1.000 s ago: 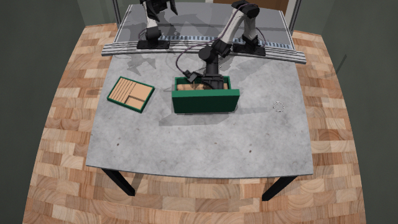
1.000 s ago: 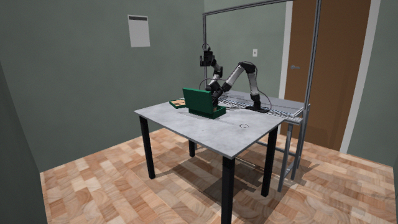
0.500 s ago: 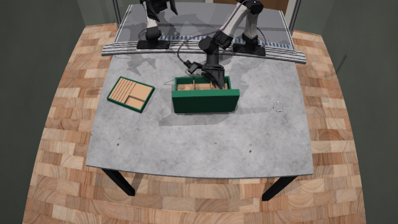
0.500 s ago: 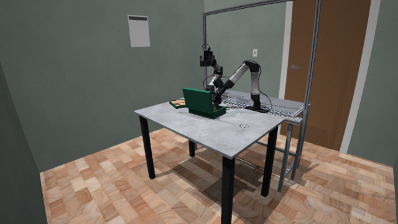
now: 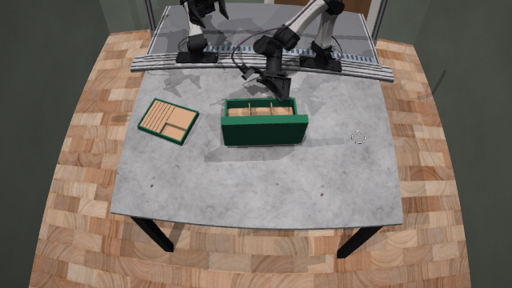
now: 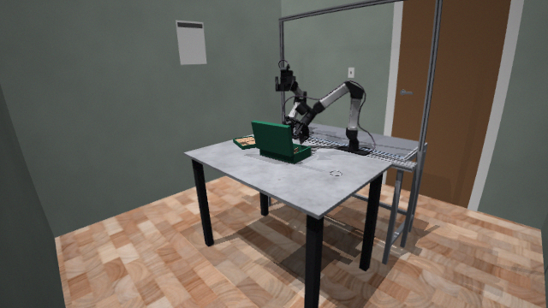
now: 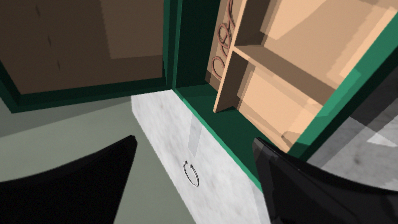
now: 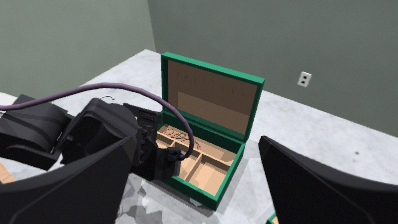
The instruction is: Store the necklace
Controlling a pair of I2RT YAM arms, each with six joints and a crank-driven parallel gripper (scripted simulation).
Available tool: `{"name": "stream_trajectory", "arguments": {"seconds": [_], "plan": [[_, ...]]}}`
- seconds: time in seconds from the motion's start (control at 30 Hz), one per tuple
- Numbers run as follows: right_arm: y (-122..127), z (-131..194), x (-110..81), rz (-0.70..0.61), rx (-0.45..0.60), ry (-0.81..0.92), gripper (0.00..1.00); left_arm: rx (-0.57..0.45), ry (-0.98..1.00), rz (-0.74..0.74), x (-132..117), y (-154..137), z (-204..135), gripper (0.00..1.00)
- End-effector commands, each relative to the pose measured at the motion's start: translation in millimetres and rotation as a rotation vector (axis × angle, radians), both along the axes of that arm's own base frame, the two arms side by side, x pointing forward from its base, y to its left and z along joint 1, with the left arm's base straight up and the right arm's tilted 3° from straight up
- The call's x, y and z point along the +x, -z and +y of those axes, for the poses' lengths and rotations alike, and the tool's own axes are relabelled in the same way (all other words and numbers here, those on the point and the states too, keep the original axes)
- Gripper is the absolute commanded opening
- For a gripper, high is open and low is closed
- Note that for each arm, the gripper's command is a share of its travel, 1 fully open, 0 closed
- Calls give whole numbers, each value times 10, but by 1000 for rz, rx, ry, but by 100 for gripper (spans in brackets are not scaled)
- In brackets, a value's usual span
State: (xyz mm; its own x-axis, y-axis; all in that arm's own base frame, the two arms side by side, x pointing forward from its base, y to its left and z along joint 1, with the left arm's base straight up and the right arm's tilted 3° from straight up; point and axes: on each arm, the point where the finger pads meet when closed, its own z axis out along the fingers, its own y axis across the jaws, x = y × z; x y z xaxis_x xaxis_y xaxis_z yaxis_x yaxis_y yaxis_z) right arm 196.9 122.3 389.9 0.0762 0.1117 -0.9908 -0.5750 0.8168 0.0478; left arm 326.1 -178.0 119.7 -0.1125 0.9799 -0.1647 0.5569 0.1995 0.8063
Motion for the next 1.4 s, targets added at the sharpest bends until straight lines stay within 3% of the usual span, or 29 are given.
{"name": "stream_trajectory", "arguments": {"seconds": [0.0,0.43,0.5,0.6,0.73,0.93,1.37], "plan": [[-65,2,-15,-17,5,-1,100,-194,-90,148,39,-130,-111,100],[-65,2,-15,-17,5,-1,100,-763,-284,322,473,-926,-488,100],[-65,2,-15,-17,5,-1,100,-763,-284,322,473,-926,-488,100],[-65,2,-15,-17,5,-1,100,-887,-325,356,592,-1111,-548,100],[-65,2,-15,-17,5,-1,100,-979,-355,373,706,-1262,-578,100],[-65,2,-15,-17,5,-1,100,-1010,-357,342,834,-1374,-556,100],[-65,2,-15,-17,5,-1,100,-1010,-355,343,829,-1374,-565,100]]}}
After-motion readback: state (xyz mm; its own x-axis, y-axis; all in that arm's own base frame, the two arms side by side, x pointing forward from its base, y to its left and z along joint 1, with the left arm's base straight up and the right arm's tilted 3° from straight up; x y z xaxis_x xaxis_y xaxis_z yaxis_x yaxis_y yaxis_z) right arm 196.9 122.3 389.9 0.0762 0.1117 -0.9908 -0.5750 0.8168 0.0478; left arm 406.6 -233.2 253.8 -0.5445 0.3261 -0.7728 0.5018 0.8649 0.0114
